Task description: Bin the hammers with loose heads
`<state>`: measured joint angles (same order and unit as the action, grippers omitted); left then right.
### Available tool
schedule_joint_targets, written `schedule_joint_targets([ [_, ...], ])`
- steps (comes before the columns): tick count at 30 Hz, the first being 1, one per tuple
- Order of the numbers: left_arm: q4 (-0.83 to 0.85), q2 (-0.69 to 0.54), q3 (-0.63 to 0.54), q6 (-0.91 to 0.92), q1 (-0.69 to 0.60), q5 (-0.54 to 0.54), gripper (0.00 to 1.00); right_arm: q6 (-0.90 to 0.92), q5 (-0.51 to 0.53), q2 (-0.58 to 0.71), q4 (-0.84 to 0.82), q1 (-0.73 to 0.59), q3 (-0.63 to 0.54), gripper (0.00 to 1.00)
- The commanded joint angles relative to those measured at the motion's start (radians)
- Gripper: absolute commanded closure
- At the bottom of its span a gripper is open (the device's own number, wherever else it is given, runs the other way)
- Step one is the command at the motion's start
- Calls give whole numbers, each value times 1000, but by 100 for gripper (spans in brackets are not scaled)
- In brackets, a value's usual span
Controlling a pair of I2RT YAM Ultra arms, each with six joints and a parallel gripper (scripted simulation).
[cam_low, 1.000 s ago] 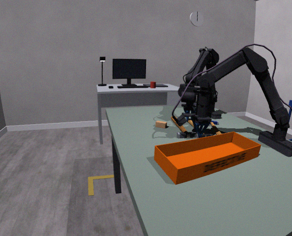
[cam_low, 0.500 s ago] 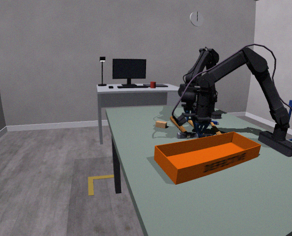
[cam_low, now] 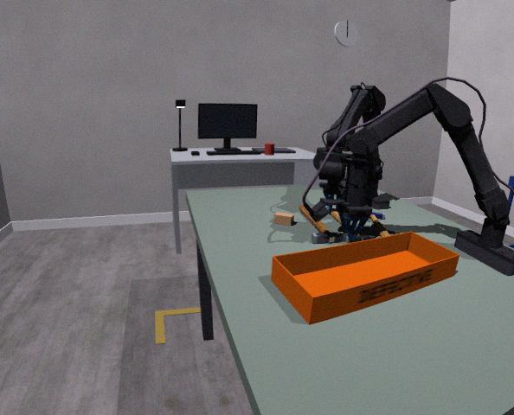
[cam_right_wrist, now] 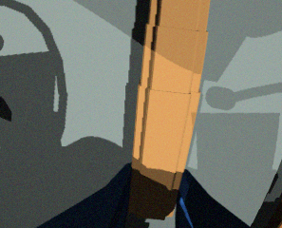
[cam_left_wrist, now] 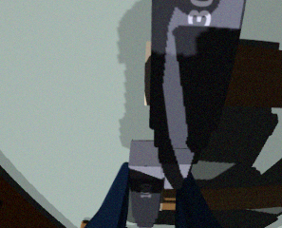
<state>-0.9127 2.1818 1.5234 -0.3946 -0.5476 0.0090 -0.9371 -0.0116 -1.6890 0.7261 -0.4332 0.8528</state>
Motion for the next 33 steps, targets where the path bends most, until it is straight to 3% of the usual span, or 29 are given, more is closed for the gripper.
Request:
schedule_joint_targets([
  [1,-65,-2,-11,-12,26,-101,83,3,65,7,60,20,-24,81],
  [12,-69,-3,-13,-11,33,-119,83,11,94,-5,89,23,-29,81],
  [17,41,-53,-80,74,91,-10,83,12,101,-7,94,18,-30,81],
  [33,30,-56,-78,81,87,0,83,4,101,1,90,19,-20,81],
])
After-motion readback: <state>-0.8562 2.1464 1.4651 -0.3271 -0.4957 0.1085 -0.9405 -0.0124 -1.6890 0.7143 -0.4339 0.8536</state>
